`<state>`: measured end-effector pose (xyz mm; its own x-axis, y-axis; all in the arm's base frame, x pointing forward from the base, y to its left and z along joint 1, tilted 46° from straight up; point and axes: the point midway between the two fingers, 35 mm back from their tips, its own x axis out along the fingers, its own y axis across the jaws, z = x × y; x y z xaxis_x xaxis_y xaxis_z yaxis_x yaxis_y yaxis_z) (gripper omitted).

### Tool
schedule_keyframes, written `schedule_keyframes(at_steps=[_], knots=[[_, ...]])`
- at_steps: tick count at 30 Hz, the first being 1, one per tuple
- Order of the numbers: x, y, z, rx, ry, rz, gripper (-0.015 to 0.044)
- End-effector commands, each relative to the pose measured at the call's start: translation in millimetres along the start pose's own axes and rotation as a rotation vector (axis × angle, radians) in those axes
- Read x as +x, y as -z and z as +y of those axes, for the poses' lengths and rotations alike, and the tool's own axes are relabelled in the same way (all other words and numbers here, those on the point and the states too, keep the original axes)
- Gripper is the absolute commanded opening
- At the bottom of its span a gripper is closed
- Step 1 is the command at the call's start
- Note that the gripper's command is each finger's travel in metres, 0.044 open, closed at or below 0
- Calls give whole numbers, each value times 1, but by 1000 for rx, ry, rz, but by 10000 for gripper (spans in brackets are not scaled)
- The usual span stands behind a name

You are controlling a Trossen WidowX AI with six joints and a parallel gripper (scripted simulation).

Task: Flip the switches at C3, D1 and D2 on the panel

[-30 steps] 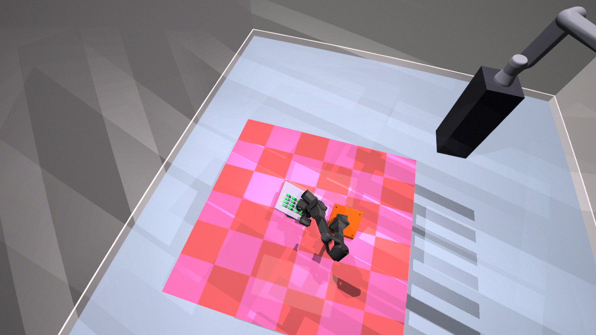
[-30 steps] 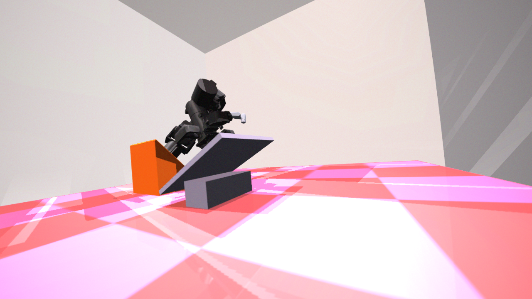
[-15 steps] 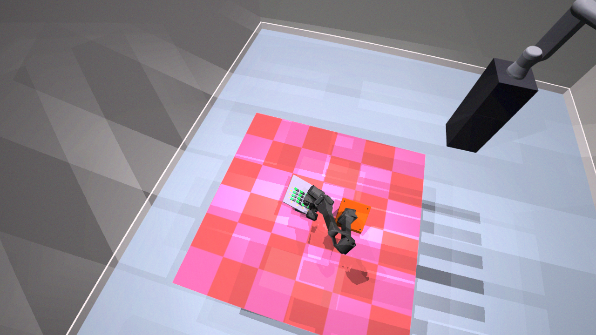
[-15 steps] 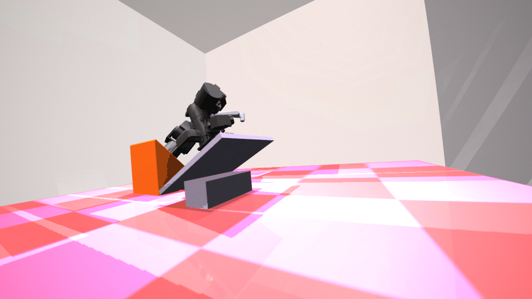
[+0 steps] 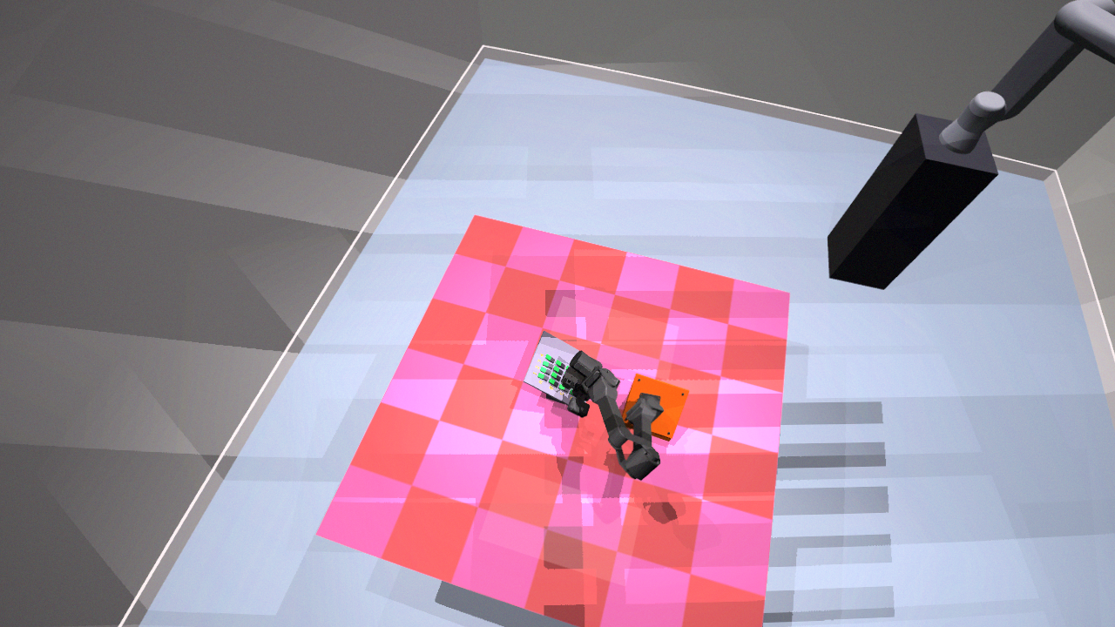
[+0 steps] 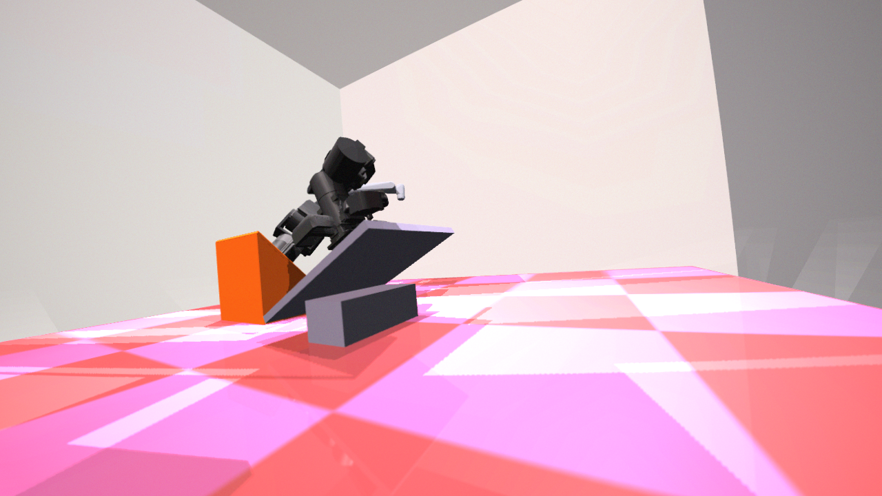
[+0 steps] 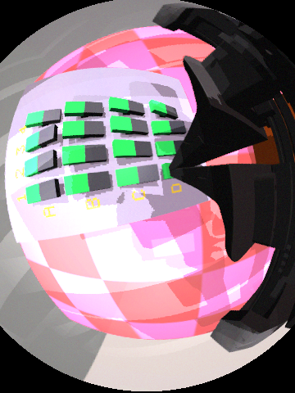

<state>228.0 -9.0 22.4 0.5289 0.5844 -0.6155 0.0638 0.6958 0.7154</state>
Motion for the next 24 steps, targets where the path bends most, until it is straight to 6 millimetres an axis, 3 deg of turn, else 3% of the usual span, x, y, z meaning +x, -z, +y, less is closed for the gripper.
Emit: schedule_keyframes(at_steps=[1, 24], knots=[[1, 0, -1, 3, 5, -1, 0], [4, 0, -1, 3, 5, -1, 0]])
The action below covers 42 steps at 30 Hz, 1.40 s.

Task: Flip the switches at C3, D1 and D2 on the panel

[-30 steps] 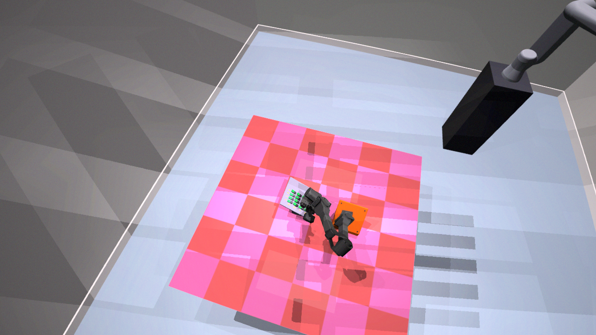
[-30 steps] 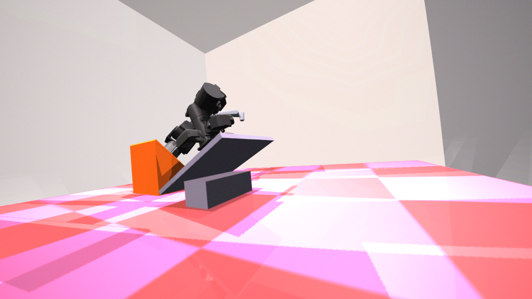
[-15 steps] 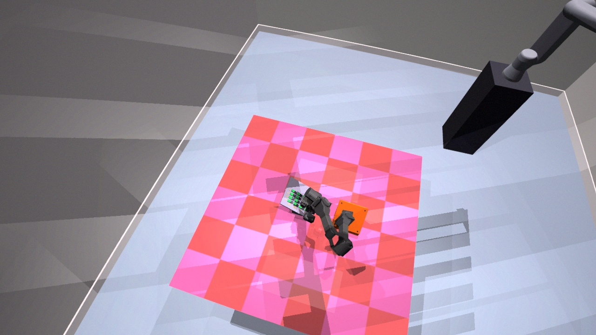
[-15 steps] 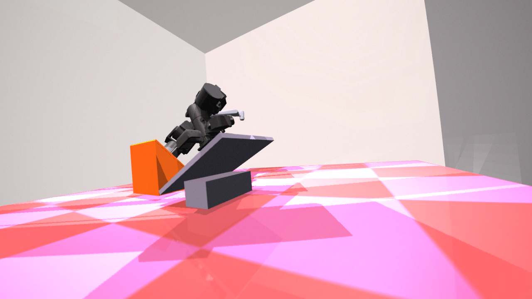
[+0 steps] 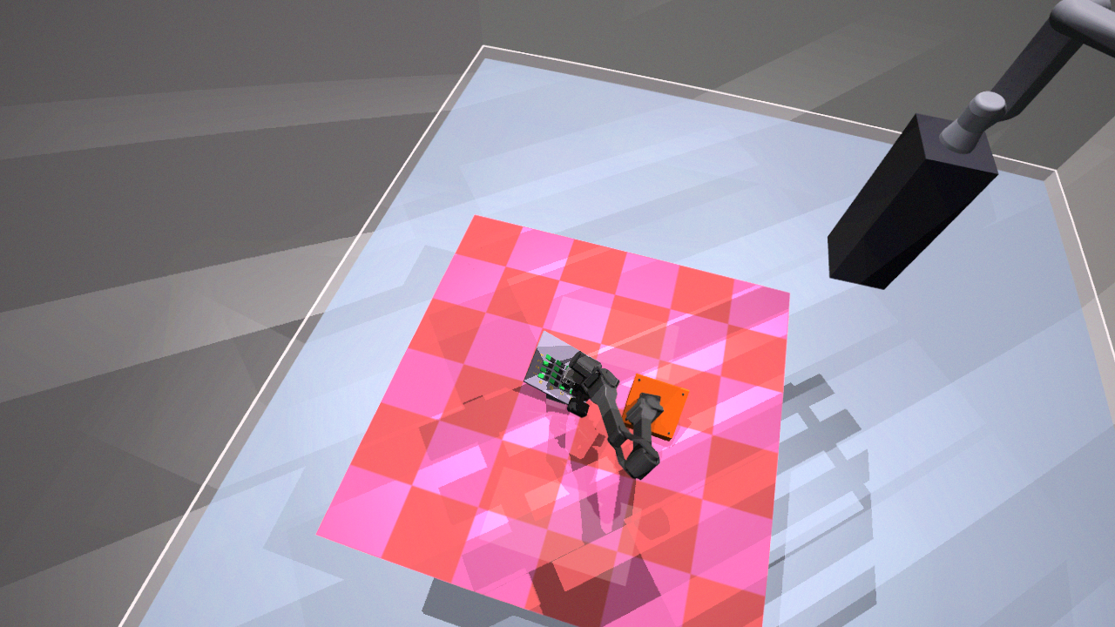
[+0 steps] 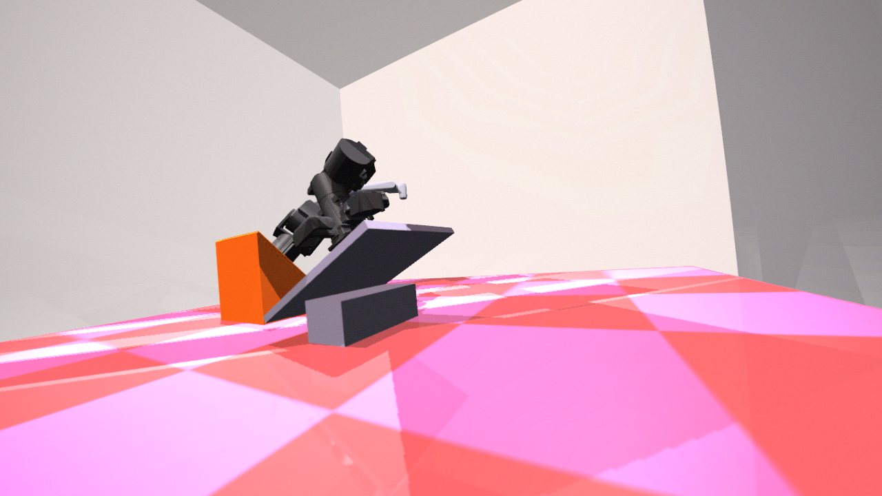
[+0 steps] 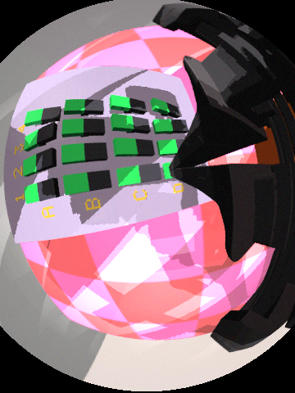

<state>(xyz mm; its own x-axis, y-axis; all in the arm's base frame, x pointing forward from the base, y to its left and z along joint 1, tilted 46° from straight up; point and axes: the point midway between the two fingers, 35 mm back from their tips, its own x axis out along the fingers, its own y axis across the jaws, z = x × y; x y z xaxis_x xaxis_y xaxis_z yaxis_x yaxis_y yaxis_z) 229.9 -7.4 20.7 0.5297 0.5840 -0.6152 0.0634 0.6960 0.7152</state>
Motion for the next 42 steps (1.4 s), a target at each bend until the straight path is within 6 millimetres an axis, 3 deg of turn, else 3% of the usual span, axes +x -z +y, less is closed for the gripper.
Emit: schedule_keyframes(at_steps=[1, 15, 22, 24, 28, 32, 36, 42], knots=[[1, 0, -1, 4, 5, 0, 0], [1, 0, 0, 1, 1, 1, 0], [-57, 2, -3, 4, 10, -19, 0], [-63, 3, -1, 5, 8, -23, 0], [-63, 4, -3, 5, 8, -23, 0], [-63, 20, -23, 4, 10, -23, 0], [-61, 22, -25, 4, 10, -24, 0], [-27, 21, -24, 4, 8, -51, 0]])
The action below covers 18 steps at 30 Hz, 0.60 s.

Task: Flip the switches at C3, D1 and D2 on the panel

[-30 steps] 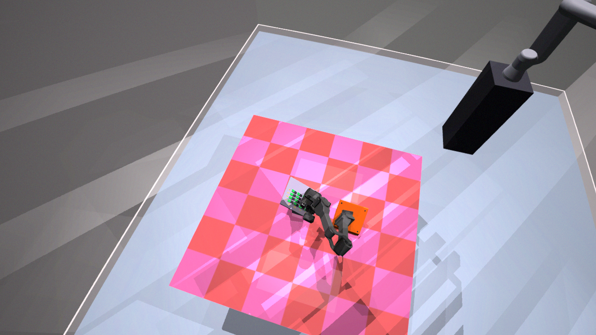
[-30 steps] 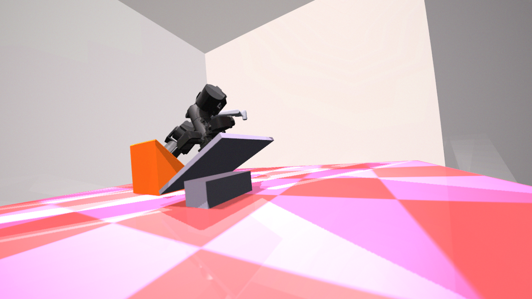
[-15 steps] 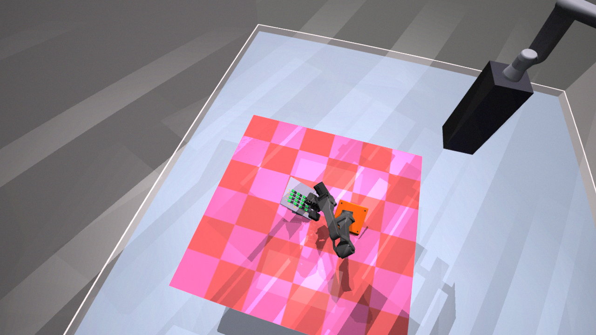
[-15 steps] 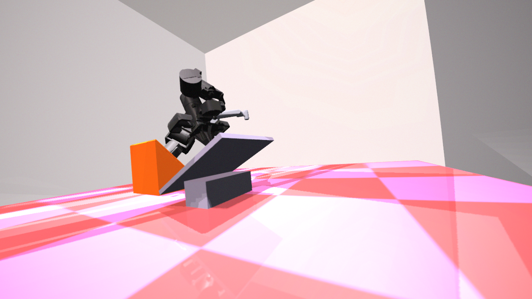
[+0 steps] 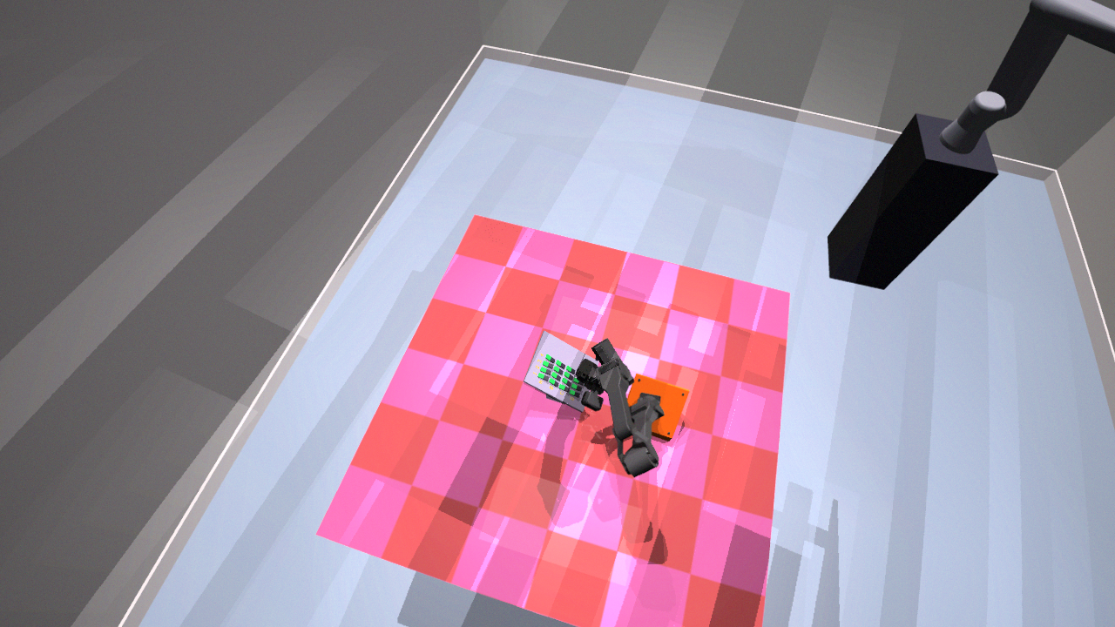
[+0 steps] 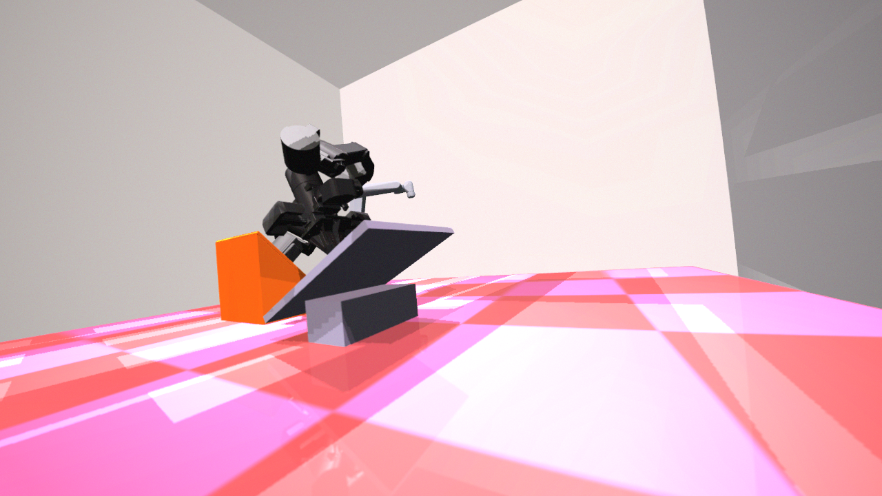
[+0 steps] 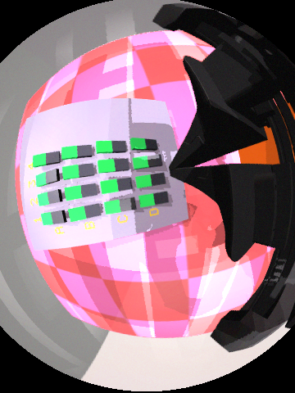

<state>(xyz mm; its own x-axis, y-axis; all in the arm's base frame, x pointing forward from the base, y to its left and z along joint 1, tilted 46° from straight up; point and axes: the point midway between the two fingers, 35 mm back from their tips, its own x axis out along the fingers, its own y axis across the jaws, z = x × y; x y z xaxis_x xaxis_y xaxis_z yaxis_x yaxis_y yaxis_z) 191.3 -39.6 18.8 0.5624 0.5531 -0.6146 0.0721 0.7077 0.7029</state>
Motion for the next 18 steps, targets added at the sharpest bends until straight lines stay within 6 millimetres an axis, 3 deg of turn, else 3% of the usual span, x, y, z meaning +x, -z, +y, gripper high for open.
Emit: schedule_keyframes(at_steps=[1, 18], knots=[[11, 2, 2, 6, -11, -10, 0], [30, 2, 3, 6, -12, -10, 0]])
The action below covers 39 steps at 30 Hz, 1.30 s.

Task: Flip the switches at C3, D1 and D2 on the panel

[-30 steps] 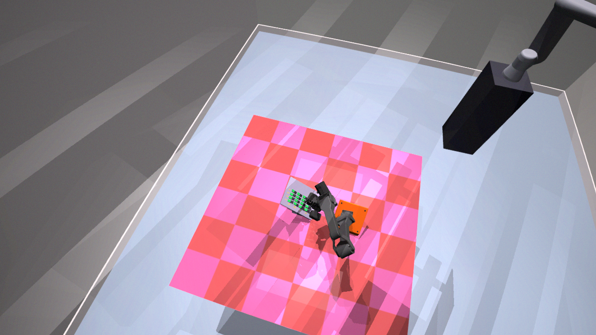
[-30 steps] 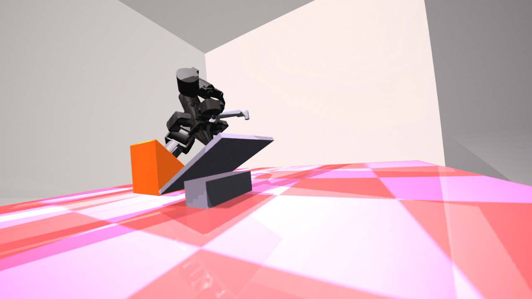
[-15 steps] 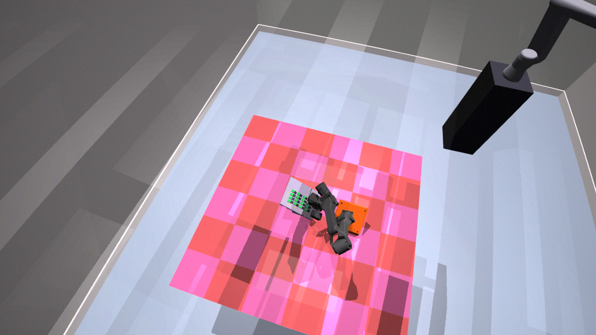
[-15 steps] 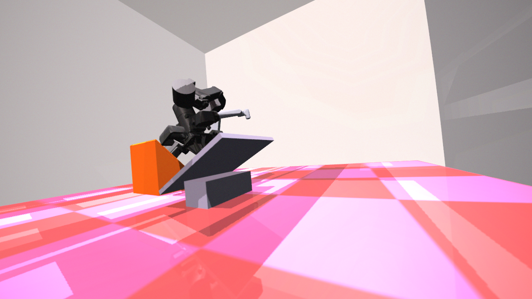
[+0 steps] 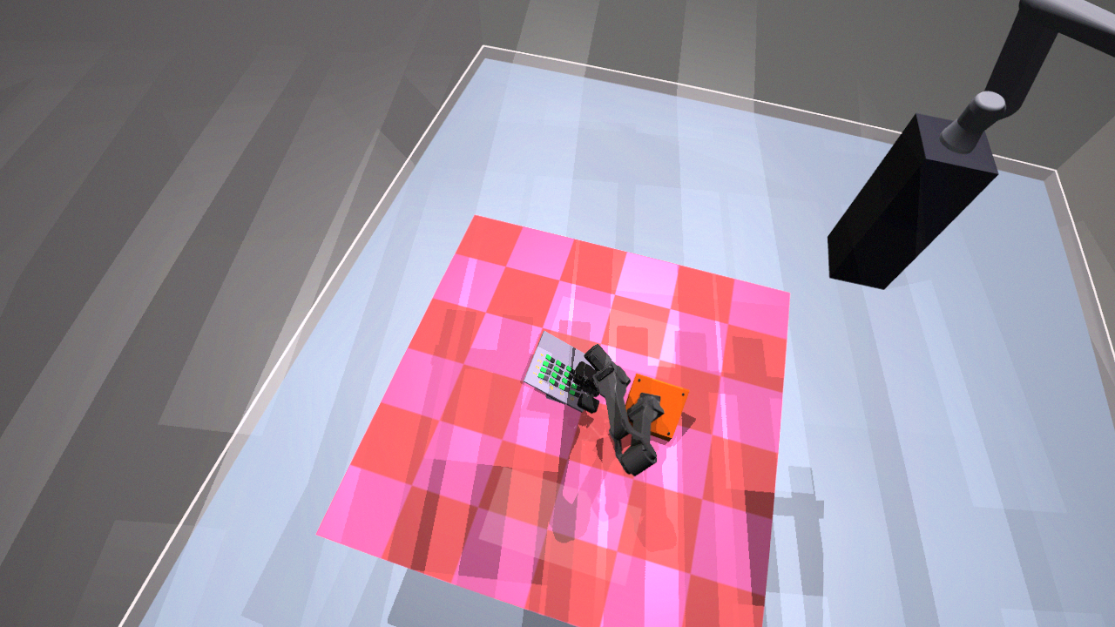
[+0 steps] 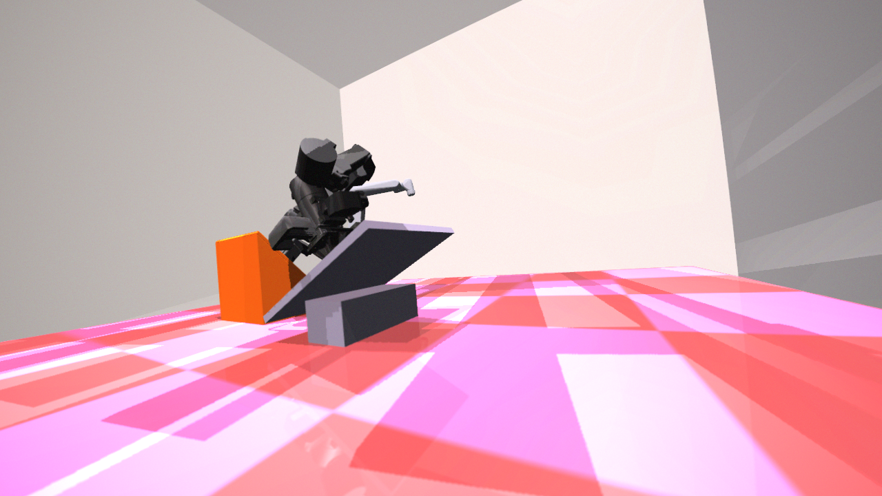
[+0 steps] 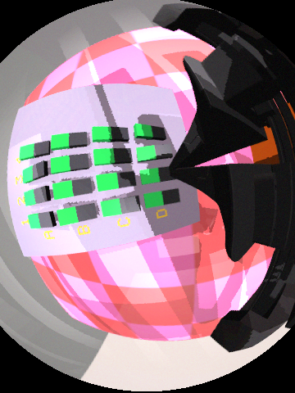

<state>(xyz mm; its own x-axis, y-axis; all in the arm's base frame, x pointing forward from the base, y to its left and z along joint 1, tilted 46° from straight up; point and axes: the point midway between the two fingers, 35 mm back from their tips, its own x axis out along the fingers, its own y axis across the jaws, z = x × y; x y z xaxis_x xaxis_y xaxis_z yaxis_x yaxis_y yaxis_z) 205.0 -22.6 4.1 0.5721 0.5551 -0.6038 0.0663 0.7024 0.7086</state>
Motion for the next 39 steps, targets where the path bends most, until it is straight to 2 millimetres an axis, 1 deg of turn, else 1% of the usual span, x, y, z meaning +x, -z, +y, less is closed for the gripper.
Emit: schedule_keyframes(at_steps=[1, 5, 39], knots=[[5, 1, 0, 6, -2, 1, 0], [9, 1, 0, 6, -3, 0, 0], [11, 1, 0, 6, -3, 0, 0]])
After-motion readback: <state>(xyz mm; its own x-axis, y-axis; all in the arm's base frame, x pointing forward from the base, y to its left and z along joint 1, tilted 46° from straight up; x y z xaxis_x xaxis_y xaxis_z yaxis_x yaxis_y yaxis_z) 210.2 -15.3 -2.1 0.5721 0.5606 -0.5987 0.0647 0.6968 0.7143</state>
